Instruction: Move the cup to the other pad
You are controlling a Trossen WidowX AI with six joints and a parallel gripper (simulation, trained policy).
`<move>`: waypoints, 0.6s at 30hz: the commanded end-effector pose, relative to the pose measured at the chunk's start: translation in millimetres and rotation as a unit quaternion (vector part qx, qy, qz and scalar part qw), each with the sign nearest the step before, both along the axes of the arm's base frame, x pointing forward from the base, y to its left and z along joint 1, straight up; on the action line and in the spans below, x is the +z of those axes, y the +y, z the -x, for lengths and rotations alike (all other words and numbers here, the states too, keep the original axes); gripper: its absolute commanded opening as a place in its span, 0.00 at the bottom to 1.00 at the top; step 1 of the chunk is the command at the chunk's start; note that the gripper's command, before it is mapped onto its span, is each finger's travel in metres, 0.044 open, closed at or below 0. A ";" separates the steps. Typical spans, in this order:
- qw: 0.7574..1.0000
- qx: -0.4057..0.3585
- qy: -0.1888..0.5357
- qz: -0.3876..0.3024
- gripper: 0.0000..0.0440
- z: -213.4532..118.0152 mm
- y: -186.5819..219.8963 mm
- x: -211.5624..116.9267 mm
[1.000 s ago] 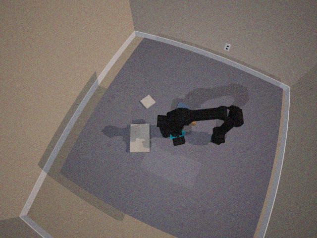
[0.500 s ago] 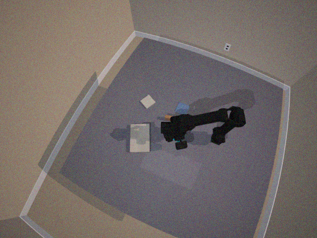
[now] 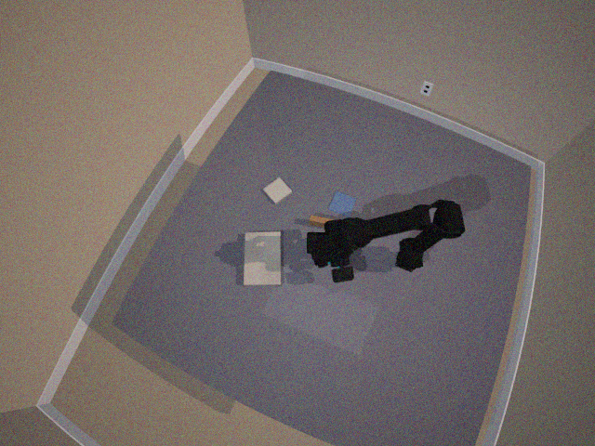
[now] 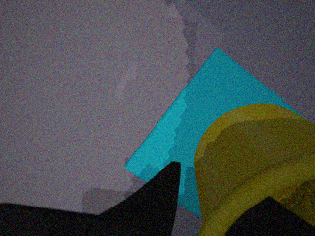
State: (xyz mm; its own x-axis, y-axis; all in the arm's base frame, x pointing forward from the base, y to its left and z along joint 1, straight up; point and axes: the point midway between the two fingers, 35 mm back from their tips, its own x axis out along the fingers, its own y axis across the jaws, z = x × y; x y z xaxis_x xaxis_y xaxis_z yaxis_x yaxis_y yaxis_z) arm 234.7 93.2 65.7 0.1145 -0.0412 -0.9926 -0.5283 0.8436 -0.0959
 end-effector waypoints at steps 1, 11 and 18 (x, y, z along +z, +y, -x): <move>1.000 -0.007 -0.020 -0.014 0.34 -4.5 1.7 7.1; 0.998 -0.010 -0.044 -0.049 0.42 -1.5 4.9 21.6; 0.996 -0.016 -0.059 -0.070 0.50 2.6 5.1 34.2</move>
